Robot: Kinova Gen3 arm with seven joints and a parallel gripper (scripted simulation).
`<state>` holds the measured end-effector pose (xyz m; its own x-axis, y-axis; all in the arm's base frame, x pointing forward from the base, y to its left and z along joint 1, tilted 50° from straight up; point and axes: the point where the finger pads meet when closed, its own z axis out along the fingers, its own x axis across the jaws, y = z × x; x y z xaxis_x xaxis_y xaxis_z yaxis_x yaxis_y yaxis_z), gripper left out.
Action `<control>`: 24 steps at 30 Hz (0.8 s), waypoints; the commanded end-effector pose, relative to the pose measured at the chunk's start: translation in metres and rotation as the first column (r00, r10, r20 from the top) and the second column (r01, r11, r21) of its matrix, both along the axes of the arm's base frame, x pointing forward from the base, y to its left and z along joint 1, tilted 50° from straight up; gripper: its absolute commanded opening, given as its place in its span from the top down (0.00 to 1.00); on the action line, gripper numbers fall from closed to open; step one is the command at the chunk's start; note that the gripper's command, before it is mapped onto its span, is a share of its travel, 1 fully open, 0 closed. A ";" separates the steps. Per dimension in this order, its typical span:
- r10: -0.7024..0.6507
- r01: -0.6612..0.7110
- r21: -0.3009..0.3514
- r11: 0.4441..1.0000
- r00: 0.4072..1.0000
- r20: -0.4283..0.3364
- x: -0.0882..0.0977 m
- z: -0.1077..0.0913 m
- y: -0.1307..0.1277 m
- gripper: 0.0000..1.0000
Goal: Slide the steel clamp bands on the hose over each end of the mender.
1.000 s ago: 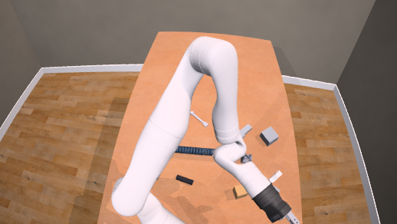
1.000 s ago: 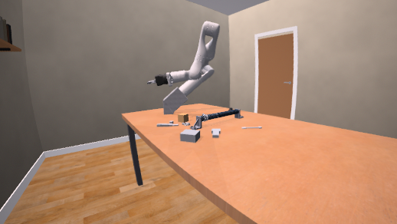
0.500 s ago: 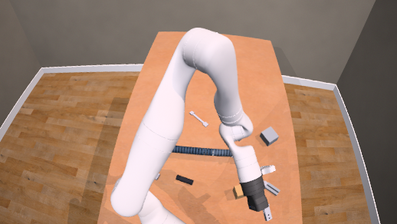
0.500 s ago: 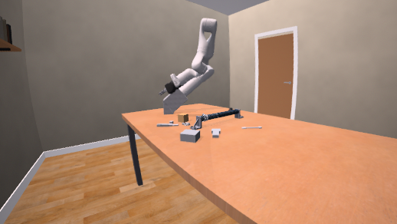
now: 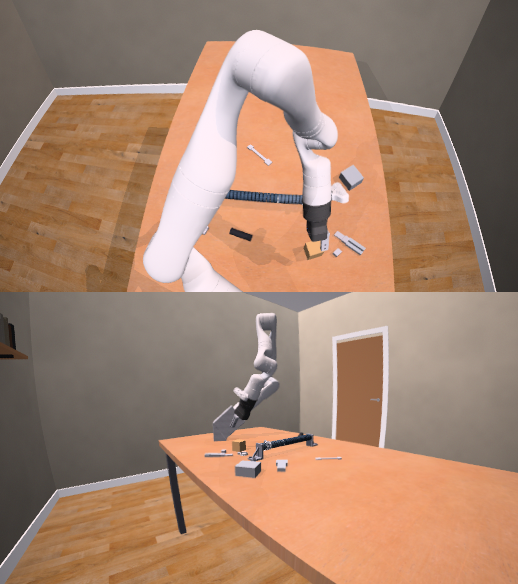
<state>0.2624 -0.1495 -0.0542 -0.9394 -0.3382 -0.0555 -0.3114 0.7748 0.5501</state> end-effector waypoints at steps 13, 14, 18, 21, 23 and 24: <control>-0.345 0.311 0.201 0.929 0.925 0.162 0.118 0.080 -0.002 1.00; -0.345 0.311 0.201 0.929 0.925 0.162 0.118 0.080 -0.002 1.00; -0.399 0.352 0.240 0.905 0.898 0.184 0.138 0.098 -0.006 1.00; -0.429 0.375 0.262 0.889 0.882 0.196 0.149 0.109 -0.009 1.00; -0.445 0.386 0.274 0.881 0.873 0.202 0.155 0.115 -0.010 1.00; -0.452 0.390 0.280 0.877 0.869 0.204 0.158 0.117 -0.011 1.00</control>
